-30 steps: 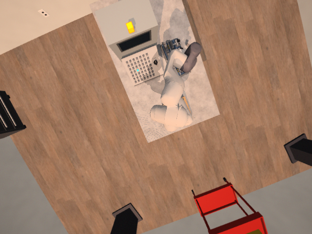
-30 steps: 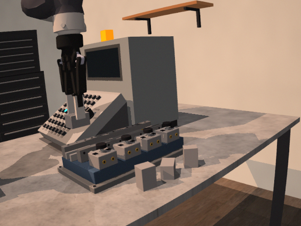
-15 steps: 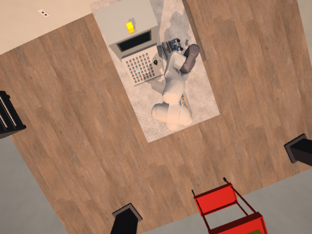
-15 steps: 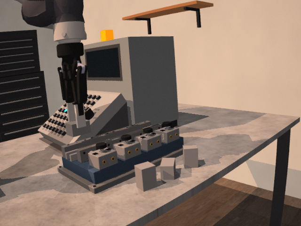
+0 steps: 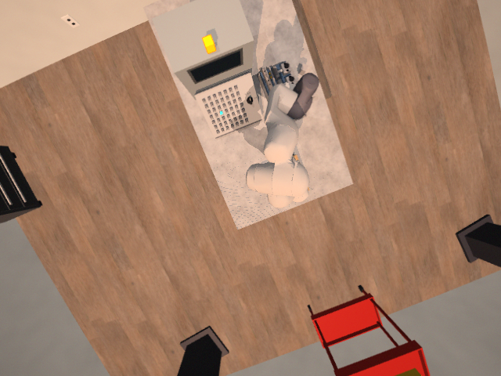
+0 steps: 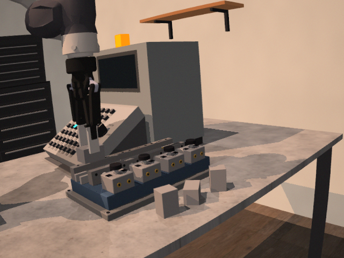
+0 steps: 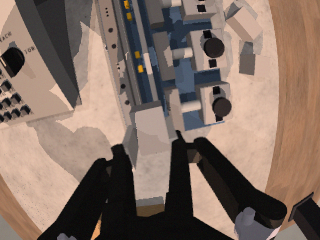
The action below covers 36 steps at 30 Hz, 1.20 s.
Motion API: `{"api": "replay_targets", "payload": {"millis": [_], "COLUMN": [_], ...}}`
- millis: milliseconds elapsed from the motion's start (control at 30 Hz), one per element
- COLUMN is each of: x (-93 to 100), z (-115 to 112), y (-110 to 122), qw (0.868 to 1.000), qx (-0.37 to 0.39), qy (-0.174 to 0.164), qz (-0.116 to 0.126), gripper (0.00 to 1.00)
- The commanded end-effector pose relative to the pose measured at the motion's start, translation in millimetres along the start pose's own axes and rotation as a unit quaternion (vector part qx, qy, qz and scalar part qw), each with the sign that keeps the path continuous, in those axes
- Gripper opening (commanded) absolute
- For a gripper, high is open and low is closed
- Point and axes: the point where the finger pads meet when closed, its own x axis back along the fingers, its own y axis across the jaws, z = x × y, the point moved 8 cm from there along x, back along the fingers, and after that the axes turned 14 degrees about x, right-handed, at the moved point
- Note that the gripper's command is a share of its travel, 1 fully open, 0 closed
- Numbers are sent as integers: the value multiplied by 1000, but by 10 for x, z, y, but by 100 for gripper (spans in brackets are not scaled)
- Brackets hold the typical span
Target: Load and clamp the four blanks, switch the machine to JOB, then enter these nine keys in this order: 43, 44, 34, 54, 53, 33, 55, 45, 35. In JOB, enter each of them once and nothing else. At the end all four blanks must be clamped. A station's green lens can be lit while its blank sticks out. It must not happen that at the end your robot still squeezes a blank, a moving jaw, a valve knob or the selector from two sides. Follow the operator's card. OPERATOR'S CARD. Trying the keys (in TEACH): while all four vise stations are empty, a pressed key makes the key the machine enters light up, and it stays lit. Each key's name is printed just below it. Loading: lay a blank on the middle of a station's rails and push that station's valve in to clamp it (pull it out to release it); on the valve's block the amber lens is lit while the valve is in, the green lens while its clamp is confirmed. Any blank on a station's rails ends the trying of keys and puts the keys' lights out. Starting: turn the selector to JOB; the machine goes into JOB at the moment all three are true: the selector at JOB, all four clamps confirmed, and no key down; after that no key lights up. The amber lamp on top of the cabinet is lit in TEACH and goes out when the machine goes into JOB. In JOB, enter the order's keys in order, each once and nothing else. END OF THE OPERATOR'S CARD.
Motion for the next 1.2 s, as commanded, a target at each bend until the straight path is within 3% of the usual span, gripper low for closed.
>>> {"api": "replay_targets", "payload": {"millis": [0, 1167], "x": [-33, -158], "z": [14, 17], "y": [39, 39], "qw": [1000, 1000], "qx": [-6, -6], "qy": [3, 3], "qz": [-7, -7], "gripper": [0, 0]}}
